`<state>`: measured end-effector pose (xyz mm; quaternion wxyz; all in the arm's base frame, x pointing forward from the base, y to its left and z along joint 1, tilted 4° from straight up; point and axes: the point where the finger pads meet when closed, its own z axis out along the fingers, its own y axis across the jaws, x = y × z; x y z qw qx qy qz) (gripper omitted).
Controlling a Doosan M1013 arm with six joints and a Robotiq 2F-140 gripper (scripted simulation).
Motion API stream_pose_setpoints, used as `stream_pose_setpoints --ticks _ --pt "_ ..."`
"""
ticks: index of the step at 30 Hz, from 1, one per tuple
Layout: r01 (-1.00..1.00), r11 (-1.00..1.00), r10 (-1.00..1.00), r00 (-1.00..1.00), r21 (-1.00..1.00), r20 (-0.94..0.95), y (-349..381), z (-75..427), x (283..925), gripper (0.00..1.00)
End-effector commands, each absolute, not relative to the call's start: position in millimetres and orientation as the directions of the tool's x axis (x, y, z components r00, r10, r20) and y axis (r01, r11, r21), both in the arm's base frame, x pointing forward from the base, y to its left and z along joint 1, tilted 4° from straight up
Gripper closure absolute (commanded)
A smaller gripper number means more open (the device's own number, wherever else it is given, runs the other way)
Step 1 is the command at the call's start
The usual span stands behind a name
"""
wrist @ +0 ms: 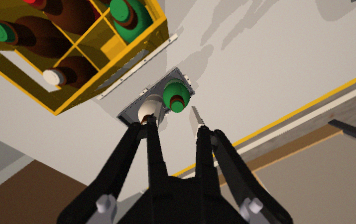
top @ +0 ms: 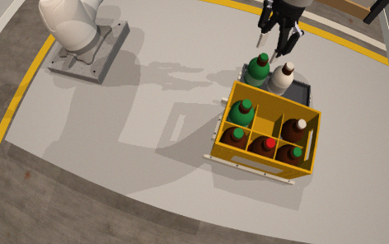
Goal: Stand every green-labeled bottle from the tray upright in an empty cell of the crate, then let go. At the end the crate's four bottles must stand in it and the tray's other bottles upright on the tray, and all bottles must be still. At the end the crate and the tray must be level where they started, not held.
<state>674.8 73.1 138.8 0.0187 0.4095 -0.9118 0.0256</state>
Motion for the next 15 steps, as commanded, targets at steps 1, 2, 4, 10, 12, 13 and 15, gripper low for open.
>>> stream_pose_setpoints --ticks 1,2,4,10,12,13,15 --pt "-0.742 0.670 -0.740 -0.670 -0.029 0.057 71 131 674 0.62" --pt "-0.742 0.670 -0.740 -0.670 -0.029 0.057 71 130 674 0.62" --pt "-0.742 0.670 -0.740 -0.670 -0.029 0.057 71 128 674 0.62" --pt "-0.742 0.670 -0.740 -0.670 -0.029 0.057 71 122 674 0.62" --pt "-0.742 0.670 -0.740 -0.670 -0.029 0.057 70 119 674 0.62" --pt "-0.742 0.670 -0.740 -0.670 -0.029 0.057 70 118 674 0.62" --pt "-0.742 0.670 -0.740 -0.670 -0.029 0.057 70 115 674 0.62"
